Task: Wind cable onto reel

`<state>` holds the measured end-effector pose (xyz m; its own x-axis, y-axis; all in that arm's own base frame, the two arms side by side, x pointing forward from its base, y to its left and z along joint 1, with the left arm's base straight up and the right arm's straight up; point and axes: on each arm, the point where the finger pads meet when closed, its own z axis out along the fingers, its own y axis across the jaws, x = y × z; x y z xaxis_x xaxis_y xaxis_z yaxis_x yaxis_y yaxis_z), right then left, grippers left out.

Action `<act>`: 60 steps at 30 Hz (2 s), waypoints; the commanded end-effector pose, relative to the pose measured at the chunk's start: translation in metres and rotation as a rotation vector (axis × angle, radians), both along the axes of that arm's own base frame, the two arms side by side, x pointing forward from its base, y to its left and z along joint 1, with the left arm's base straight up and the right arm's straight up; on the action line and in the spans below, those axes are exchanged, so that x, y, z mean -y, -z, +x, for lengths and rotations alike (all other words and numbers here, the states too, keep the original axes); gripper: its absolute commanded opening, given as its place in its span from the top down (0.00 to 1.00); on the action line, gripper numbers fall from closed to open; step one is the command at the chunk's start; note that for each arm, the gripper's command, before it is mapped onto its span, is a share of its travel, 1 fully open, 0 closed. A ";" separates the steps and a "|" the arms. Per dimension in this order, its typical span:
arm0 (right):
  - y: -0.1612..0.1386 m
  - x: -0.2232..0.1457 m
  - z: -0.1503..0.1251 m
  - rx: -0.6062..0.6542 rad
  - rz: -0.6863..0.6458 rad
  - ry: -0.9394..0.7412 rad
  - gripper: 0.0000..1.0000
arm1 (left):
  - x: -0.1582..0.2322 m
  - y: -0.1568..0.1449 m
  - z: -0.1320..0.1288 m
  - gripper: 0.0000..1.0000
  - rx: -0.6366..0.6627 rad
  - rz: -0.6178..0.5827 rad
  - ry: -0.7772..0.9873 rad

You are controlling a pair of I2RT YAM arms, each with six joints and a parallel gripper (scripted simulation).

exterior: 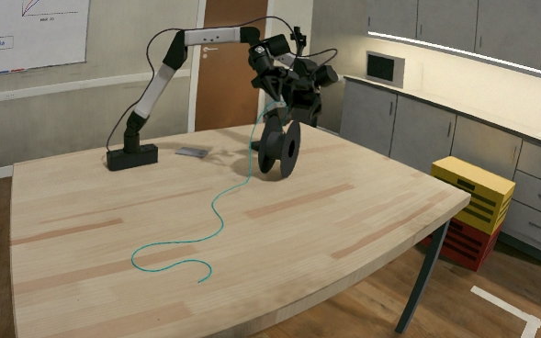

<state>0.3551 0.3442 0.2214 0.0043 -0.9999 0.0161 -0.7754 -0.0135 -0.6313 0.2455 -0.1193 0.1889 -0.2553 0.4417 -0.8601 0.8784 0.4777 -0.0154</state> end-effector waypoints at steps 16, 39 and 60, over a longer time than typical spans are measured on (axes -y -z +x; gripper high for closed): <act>0.003 -0.007 0.001 0.012 0.010 -0.011 1.00 | 0.000 -0.012 0.005 0.25 0.030 -0.006 0.003; 0.009 -0.006 0.012 -0.004 -0.004 -0.004 1.00 | 0.001 -0.013 0.004 0.25 0.031 -0.006 0.005; -0.012 -0.009 0.006 0.024 0.030 -0.010 1.00 | 0.002 -0.014 0.004 0.25 0.034 -0.005 0.003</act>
<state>0.3651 0.3505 0.2141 0.0063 -0.9999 0.0156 -0.7750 -0.0147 -0.6318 0.2455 -0.1192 0.1889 -0.2561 0.4414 -0.8600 0.8781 0.4783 -0.0160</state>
